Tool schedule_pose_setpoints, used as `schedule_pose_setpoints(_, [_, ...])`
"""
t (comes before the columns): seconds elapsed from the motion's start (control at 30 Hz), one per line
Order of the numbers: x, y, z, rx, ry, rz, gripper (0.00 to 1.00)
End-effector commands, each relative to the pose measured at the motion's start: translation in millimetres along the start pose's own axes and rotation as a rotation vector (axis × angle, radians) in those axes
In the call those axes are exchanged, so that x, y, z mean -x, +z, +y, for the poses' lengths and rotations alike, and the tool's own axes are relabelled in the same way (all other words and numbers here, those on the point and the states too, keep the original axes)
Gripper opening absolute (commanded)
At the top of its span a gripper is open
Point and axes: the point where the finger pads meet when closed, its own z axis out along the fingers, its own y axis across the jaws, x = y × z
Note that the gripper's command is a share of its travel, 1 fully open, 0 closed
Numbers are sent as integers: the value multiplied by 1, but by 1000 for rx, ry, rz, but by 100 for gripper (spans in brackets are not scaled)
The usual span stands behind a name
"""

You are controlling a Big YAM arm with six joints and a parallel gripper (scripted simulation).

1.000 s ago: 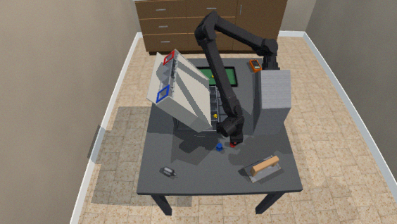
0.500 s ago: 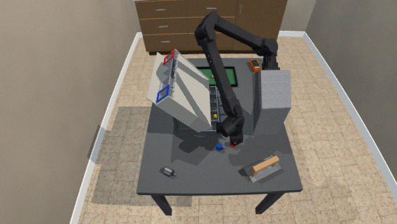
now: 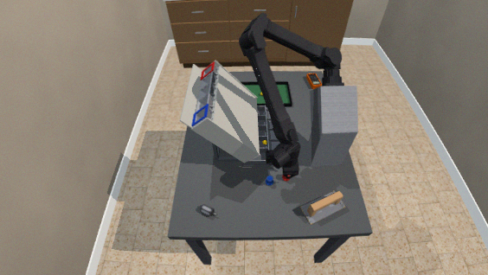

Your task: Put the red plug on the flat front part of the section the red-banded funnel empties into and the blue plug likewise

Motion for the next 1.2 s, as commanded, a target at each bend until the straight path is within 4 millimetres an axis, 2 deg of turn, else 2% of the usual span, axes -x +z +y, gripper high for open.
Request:
schedule_pose_setpoints(0.0, [13, -8, 7, 19, 3, -37, 63])
schedule_pose_setpoints(0.23, [3, 7, 3, 6, 6, -4, 63])
schedule_pose_setpoints(0.67, [3, 28, 2, 5, 5, -3, 63])
schedule_pose_setpoints(0.73, [3, 28, 2, 5, 5, -3, 63])
schedule_pose_setpoints(0.77, [18, 21, 2, 18, 26, -21, 63])
schedule_pose_setpoints(0.83, [4, 32, 3, 6, 6, -3, 63])
schedule_pose_setpoints(0.97, [1, 37, 1, 3, 2, 1, 63])
schedule_pose_setpoints(1.17, [13, 31, 5, 13, 7, -25, 63])
